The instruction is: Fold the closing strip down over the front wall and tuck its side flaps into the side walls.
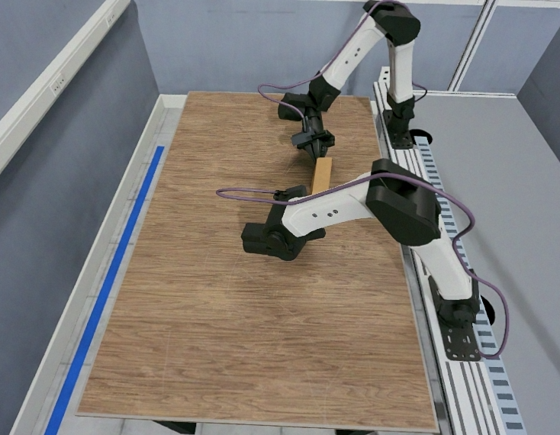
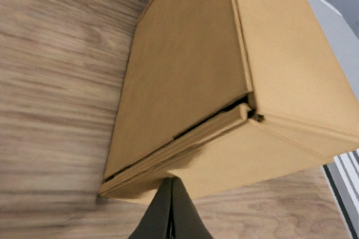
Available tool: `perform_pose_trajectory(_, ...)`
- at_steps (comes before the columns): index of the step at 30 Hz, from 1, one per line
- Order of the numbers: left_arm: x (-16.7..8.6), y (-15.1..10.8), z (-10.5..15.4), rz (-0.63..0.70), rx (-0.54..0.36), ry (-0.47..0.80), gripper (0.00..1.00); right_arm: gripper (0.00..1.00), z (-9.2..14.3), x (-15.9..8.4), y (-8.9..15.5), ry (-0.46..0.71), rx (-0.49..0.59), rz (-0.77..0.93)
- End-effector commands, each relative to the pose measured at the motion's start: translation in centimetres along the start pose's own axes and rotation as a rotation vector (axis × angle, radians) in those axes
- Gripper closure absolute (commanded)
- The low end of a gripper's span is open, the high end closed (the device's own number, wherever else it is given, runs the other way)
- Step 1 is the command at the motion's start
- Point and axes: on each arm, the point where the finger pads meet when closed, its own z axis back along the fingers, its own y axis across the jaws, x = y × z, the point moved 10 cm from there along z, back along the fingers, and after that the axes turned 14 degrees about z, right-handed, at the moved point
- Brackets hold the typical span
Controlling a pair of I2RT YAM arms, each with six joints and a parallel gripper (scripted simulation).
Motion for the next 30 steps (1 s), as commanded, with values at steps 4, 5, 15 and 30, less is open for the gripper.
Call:
perform_pose_trajectory(4, 2.4, -2.2, 0.3, -0.054, -0.010, -0.016, 0.99, 0.99, 0.3, 2.3, 0.4, -0.022, 0.004, 0.058)
perform_pose_trajectory(5, 2.4, -2.3, 0.3, -0.054, -0.010, -0.016, 0.99, 0.99, 0.3, 2.4, 0.4, -0.023, 0.004, 0.059)
perform_pose_trajectory(15, 2.6, -2.7, 0.5, -0.052, -0.011, -0.016, 0.99, 0.99, 0.5, 2.8, 0.6, -0.024, 0.003, 0.063)
perform_pose_trajectory(30, 2.8, -3.0, 0.7, -0.051, -0.011, -0.015, 0.99, 0.99, 0.7, 3.0, 0.7, -0.026, 0.002, 0.070)
